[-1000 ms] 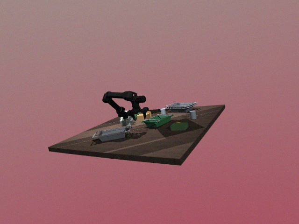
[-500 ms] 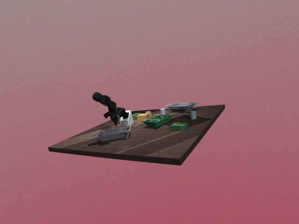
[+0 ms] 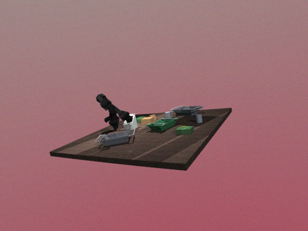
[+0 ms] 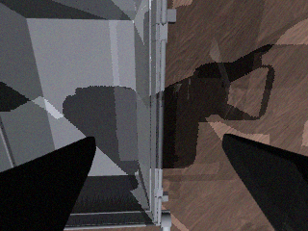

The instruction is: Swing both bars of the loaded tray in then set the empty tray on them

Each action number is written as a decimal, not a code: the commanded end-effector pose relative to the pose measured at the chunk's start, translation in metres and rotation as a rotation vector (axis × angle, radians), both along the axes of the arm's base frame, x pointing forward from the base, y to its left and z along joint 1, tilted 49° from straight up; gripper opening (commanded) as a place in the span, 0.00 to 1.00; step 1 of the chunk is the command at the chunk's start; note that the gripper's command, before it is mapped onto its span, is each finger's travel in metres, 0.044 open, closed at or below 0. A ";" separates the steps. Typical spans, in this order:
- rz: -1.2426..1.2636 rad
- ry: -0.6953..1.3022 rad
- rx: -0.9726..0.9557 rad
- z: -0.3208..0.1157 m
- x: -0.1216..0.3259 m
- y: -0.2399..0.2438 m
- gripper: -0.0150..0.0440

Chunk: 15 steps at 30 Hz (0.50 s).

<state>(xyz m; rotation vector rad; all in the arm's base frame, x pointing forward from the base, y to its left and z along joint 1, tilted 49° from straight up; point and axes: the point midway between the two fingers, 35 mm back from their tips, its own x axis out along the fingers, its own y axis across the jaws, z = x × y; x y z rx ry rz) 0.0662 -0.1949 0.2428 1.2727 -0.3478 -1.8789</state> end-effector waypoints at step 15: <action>-0.002 -0.003 0.017 -0.034 -0.004 -0.035 1.00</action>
